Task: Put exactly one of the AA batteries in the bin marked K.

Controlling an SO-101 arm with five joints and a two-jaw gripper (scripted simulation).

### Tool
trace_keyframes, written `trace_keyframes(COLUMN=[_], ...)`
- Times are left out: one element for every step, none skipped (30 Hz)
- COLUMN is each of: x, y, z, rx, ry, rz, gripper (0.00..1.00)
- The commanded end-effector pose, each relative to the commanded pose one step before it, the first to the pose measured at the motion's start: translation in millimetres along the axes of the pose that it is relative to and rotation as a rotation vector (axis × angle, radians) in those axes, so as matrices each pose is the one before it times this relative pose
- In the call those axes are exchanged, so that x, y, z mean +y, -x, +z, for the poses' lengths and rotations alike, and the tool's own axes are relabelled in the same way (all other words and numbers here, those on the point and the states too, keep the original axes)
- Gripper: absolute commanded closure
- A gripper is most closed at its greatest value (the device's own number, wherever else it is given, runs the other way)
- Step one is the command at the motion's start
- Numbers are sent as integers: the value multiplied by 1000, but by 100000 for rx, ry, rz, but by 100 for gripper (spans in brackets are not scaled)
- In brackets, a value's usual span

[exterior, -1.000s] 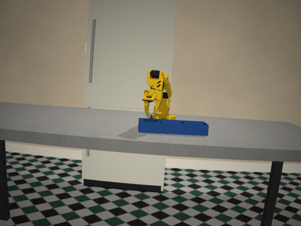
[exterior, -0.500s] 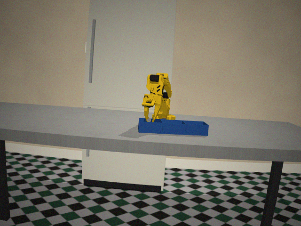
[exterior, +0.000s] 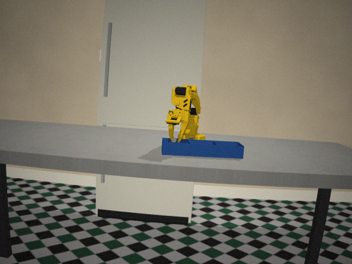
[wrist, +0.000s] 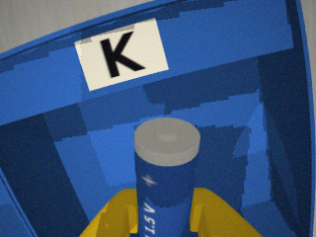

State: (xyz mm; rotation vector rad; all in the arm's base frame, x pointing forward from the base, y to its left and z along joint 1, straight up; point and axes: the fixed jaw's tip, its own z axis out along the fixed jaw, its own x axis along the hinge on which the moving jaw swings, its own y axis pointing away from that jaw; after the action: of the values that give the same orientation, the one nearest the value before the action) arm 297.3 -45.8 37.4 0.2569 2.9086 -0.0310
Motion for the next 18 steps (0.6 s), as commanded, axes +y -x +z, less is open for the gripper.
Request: trace_keyframes(x=[-2650,0,52,0,0,0,0,0,0,0,0,0,0,0,0,0,0,0], y=[10160,0,2234,0,0,0,0,0,0,0,0,0,0,0,0,0,0,0], z=[-16241,0,-5789,0,0,0,0,0,0,0,0,0,0,0,0,0,0,0], rx=[-7504,0,-3267,0,0,0,0,0,0,0,0,0,0,0,0,0,0,0], ry=[-84,0,35,0,0,0,0,0,0,0,0,0,0,0,0,0,0,0], rz=[2101,0,-32,0,0,0,0,0,0,0,0,0,0,0,0,0,0,0], gripper=[100,100,100,100,100,100,100,100,100,100,100,100,100,100,100,100,100,100])
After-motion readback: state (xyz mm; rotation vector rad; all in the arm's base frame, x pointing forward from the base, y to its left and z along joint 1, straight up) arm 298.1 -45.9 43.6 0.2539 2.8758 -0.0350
